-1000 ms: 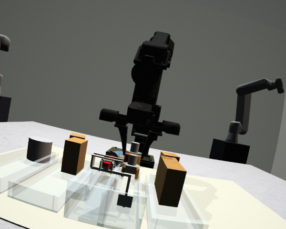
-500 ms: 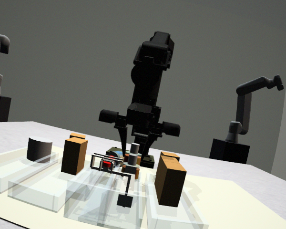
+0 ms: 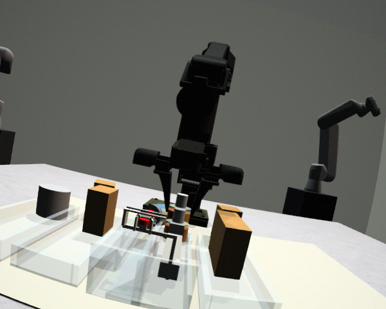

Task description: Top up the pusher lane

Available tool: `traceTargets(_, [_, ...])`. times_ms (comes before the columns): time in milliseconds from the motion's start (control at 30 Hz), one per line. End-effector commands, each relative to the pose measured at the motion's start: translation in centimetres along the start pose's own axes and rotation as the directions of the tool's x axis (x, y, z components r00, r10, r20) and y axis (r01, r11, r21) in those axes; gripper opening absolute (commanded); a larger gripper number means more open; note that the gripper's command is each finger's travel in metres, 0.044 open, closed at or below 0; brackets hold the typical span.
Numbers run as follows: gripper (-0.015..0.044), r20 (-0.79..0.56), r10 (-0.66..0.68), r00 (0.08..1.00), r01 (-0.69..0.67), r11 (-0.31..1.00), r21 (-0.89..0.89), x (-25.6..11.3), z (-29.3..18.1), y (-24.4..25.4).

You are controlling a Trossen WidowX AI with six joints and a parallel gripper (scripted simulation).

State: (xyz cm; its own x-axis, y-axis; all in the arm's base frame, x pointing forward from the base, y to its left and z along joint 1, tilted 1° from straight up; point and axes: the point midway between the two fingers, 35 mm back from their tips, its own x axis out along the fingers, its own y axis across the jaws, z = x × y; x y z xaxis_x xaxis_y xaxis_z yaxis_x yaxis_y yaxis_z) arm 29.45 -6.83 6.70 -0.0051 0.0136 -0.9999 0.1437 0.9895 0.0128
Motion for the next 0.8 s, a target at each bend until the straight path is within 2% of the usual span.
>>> traceTargets(0, [0.0000,0.021,0.001,1.000,-0.001,1.000,0.005,-0.3,0.8,0.0])
traceTargets(767, [0.0000,0.022,0.001,1.000,-0.001,1.000,0.005,-0.3,1.8,0.0])
